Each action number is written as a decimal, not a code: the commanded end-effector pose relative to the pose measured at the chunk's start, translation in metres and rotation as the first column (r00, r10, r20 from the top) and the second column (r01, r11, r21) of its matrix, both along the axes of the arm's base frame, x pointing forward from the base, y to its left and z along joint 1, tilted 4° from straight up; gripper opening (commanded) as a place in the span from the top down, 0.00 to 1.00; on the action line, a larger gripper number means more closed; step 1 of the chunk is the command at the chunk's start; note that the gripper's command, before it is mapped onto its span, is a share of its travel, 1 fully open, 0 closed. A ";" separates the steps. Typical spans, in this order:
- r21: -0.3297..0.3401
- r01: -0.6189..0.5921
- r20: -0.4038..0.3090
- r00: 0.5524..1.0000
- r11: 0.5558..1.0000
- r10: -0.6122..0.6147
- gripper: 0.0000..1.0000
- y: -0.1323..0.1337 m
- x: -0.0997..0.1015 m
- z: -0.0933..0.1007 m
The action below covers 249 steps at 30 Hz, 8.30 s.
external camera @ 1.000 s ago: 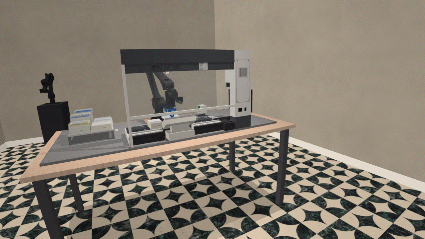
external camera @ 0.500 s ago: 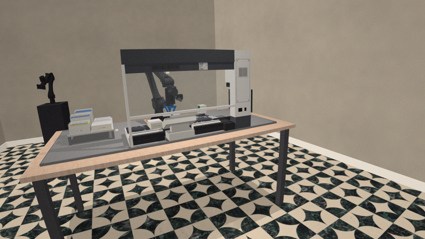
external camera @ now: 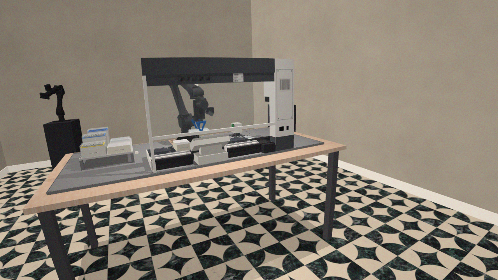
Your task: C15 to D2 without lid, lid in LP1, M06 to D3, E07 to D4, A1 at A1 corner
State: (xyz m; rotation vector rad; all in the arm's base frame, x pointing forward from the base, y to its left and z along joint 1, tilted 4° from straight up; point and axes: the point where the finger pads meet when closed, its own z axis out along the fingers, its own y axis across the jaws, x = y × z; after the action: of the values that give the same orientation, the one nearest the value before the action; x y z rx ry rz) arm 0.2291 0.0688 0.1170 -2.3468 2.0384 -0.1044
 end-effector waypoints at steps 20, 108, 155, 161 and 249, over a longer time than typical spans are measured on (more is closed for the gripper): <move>0.026 -0.007 0.062 0.998 1.000 0.006 1.00 0.011 0.012 0.060; 0.096 0.588 0.028 0.805 0.803 -0.593 1.00 0.009 0.000 0.115; 0.145 0.979 -0.053 0.155 0.146 -0.987 1.00 0.009 0.000 0.115; 0.147 0.989 -0.068 0.036 0.026 -0.997 1.00 0.009 0.000 0.115; 0.113 0.994 -0.067 0.007 -0.001 -0.998 1.00 0.101 0.044 0.105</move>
State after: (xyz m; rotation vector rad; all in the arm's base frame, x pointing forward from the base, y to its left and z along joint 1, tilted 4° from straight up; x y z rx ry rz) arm 0.2625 0.1687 0.2155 -0.2112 3.0534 -0.0309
